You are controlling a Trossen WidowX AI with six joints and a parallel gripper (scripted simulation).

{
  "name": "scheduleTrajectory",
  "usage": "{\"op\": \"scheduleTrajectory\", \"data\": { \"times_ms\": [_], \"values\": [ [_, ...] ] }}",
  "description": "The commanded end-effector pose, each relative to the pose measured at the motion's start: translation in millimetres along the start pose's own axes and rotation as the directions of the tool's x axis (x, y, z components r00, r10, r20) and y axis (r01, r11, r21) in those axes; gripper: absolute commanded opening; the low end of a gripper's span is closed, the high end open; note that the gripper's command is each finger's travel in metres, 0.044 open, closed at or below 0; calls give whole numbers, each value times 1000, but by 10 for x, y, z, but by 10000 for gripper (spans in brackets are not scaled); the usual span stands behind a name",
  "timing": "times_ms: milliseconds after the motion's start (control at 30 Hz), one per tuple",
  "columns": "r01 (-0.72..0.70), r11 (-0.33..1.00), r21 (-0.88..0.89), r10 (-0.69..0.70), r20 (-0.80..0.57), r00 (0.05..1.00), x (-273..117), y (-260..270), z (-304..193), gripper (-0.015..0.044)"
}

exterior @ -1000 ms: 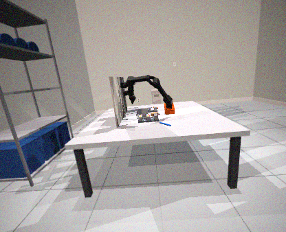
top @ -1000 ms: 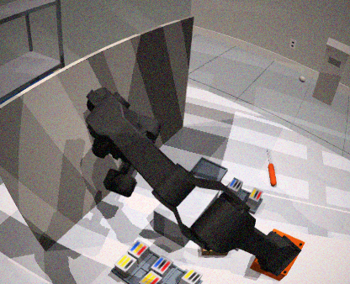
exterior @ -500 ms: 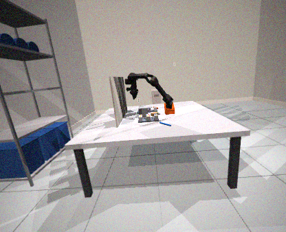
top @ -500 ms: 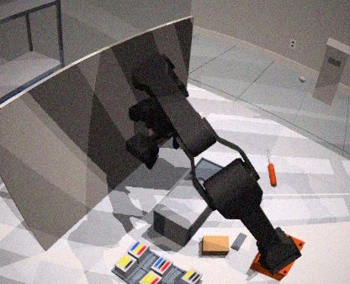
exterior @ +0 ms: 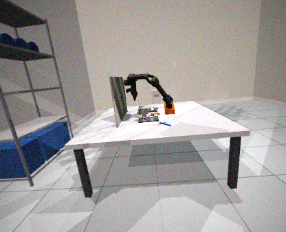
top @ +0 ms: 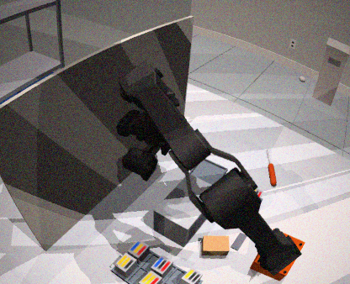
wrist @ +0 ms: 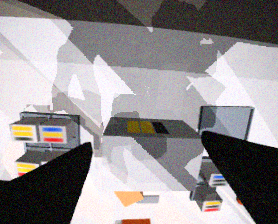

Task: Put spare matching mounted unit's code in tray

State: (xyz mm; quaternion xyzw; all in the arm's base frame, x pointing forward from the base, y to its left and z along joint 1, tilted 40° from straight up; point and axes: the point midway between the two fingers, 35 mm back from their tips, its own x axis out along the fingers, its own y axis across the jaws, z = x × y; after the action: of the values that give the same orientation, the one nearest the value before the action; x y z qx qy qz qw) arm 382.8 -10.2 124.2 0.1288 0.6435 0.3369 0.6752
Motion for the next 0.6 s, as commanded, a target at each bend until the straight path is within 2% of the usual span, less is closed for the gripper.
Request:
{"op": "scheduleTrajectory", "data": {
  "times_ms": [0, 67, 167, 300, 367, 567],
  "values": [
    [-6, 924, -382, 1, -13, 1000, 146, 678, 91, 440],
    [-14, 818, -576, 4, -18, 1000, 218, 1007, 79, 440],
    [-32, 564, -825, 16, -27, 1000, 327, 1524, -6, 440],
    [-47, 199, -979, 38, -40, 998, 431, 2067, -190, 440],
    [-48, 140, -989, 42, -43, 998, 444, 2145, -226, 440],
    [-48, 140, -989, 42, -43, 998, 444, 2145, -226, 440]
  ]
}}
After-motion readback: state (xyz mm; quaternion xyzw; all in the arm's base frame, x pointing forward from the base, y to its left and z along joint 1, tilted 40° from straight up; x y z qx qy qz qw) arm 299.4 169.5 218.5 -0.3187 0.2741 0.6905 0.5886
